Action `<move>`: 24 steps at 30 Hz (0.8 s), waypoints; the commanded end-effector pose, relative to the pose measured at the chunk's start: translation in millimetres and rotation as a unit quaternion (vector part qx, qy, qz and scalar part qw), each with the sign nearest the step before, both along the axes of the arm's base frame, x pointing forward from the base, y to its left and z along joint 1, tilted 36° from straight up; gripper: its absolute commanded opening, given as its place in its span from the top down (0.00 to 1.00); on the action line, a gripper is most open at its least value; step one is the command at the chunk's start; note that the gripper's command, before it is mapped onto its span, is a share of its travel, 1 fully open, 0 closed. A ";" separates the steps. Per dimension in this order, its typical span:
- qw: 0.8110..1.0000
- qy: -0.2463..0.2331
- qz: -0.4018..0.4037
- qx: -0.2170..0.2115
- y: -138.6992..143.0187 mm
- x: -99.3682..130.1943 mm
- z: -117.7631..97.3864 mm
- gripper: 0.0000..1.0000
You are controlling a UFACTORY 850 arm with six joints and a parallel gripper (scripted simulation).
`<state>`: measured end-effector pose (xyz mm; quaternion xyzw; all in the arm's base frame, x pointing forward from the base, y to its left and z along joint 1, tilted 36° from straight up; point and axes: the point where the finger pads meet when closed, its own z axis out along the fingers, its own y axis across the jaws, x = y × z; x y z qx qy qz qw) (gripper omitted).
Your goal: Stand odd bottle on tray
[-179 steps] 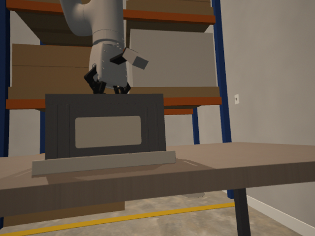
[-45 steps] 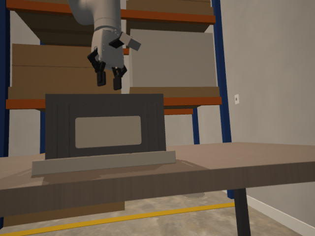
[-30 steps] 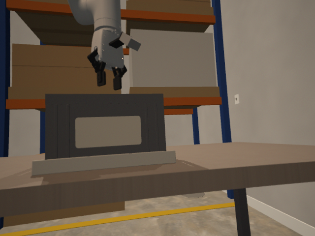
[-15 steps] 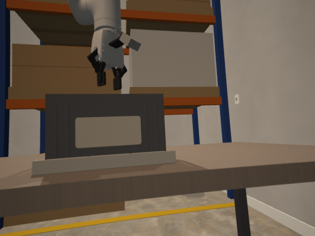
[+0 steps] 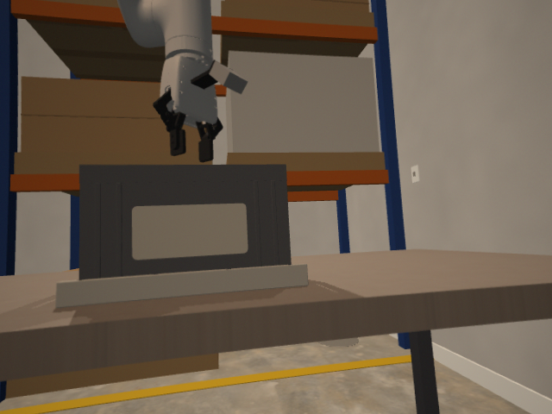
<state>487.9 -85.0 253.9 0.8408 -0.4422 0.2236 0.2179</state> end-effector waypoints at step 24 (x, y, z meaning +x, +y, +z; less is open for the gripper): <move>1.000 -0.001 0.000 0.000 -16.9 6.4 -23.9 0.35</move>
